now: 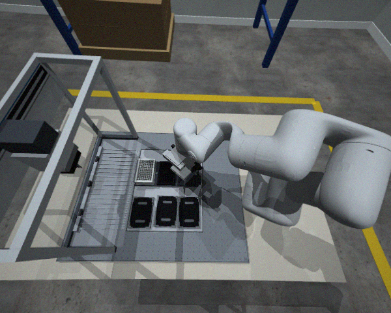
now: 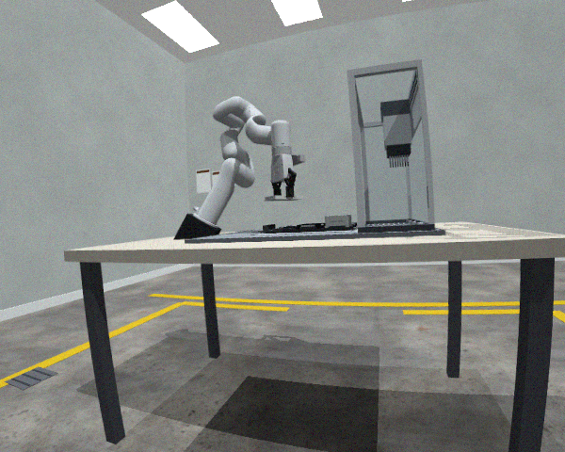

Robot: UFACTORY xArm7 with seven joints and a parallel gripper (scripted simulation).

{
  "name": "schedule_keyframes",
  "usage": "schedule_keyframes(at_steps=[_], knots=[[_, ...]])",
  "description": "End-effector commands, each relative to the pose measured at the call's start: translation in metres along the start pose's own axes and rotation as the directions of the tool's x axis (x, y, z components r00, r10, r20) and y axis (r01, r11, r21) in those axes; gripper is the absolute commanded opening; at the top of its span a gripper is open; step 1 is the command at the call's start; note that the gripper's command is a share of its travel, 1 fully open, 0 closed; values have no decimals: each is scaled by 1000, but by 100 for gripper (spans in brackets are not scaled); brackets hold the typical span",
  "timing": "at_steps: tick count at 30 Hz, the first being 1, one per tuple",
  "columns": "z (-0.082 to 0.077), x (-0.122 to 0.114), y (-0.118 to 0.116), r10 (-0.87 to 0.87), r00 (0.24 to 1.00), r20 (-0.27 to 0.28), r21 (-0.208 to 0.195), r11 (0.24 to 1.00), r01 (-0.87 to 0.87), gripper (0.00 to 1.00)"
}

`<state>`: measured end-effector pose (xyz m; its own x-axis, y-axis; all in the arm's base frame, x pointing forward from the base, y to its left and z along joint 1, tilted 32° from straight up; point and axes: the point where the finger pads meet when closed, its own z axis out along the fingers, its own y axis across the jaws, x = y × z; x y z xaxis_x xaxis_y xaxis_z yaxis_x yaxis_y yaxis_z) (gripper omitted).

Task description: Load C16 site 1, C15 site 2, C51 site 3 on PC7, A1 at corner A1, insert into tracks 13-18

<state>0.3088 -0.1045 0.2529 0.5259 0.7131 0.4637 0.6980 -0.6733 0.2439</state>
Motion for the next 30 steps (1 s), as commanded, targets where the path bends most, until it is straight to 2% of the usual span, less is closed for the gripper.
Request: schedule_keyframes(at_steps=[1,8,15,17,19,30], knots=[[-1,0,1,-172,985,-15,-2,985,172,0],[-1,0,1,-395,918,-15,-5,919,395,0],[-1,0,1,-597,802,-13,-9,802,597,0],[-1,0,1,-597,802,-13,-9,802,597,0],[-1,0,1,-648,761,-12,-9,761,648,0],[-1,0,1,-648,761,-12,-9,761,648,0]])
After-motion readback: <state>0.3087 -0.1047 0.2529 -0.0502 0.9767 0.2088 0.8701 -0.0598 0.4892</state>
